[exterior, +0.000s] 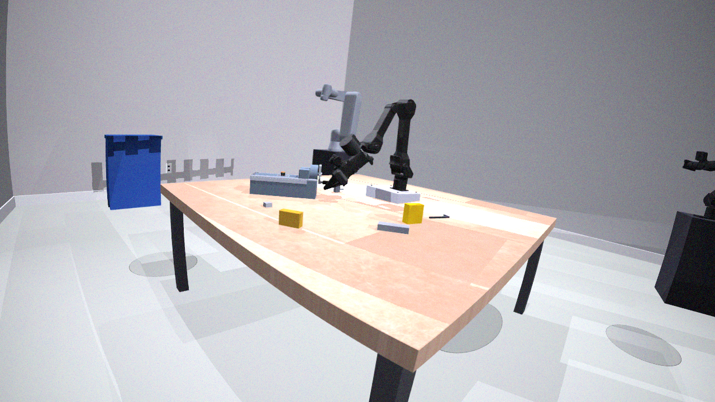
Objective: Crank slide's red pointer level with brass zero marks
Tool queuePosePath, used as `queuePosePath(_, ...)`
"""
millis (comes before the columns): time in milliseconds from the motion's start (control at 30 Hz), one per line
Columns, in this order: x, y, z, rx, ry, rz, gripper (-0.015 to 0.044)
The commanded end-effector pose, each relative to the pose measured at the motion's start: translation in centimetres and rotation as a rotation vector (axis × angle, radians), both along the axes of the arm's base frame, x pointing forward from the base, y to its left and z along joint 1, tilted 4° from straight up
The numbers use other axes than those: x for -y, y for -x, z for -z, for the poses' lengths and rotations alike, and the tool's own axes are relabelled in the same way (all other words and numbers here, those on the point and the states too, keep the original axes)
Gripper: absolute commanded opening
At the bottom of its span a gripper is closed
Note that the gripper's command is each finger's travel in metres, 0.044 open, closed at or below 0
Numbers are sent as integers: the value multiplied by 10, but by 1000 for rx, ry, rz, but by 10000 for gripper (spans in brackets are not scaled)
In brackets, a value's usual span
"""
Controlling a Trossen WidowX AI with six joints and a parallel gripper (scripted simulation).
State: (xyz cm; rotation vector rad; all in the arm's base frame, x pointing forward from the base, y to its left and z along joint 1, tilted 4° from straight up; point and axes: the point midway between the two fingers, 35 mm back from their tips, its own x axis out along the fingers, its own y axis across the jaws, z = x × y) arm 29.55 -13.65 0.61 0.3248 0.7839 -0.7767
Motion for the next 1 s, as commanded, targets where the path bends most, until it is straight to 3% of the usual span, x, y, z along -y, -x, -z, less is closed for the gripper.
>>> queuePosePath(0,-5,-6,0,7,-12,-17,0)
queuePosePath(967,-11,-12,-3,8,-13,-17,0)
